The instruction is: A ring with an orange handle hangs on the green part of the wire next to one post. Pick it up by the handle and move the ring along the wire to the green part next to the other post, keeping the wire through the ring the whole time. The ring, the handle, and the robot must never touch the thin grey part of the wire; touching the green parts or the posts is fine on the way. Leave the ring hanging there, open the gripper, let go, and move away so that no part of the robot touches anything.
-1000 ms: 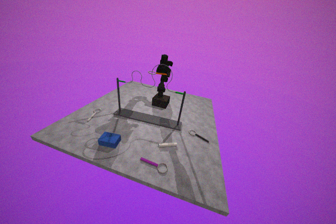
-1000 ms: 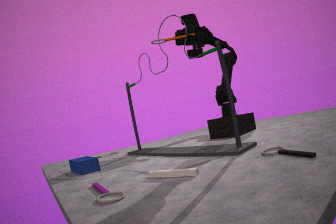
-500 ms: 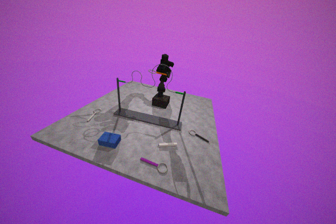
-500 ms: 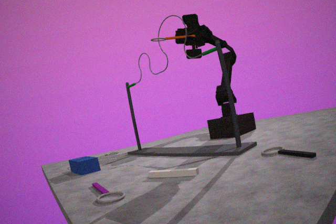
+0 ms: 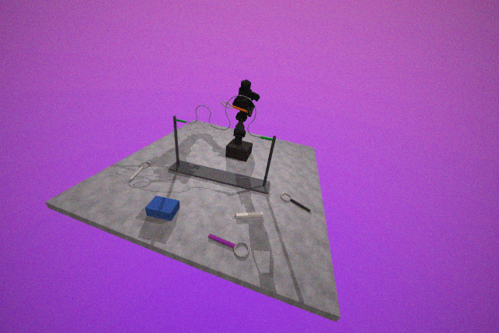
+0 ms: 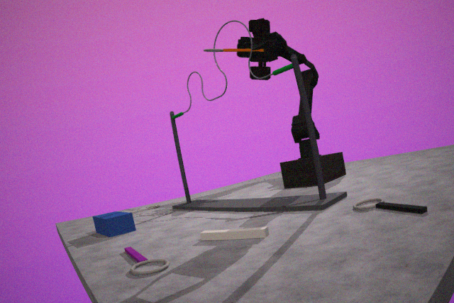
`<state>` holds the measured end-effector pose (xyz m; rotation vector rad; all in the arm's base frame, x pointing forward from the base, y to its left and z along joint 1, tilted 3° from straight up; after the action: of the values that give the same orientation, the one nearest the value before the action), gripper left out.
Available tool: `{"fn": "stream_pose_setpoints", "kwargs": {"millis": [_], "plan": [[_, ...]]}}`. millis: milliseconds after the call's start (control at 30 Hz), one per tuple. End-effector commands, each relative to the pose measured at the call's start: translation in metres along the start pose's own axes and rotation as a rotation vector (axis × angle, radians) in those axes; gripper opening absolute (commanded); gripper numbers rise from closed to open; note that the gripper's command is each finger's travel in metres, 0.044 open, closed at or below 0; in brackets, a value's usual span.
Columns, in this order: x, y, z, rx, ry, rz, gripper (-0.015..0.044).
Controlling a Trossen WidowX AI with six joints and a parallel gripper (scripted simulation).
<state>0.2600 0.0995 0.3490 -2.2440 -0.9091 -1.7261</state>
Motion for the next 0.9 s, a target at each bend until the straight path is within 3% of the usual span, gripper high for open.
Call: {"fn": "stream_pose_setpoints", "kwargs": {"millis": [0, 867], "plan": [[0.0023, 0.0008, -0.0011, -0.010, -0.013, -0.042, -0.0150], [-0.0016, 0.0004, -0.0002, -0.042, -0.129, -0.248, -0.0150]]}}
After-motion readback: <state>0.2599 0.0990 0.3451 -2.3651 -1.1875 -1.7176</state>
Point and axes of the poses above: the point midway between the two fingers, 35 mm back from their tips, its own z axis out along the fingers, its own x axis across the jaws, y = z × x, the point moved 4 cm from there along -z, back along the fingers, and after that the axes turned 2 degrees about z, right-handed, at the moved point
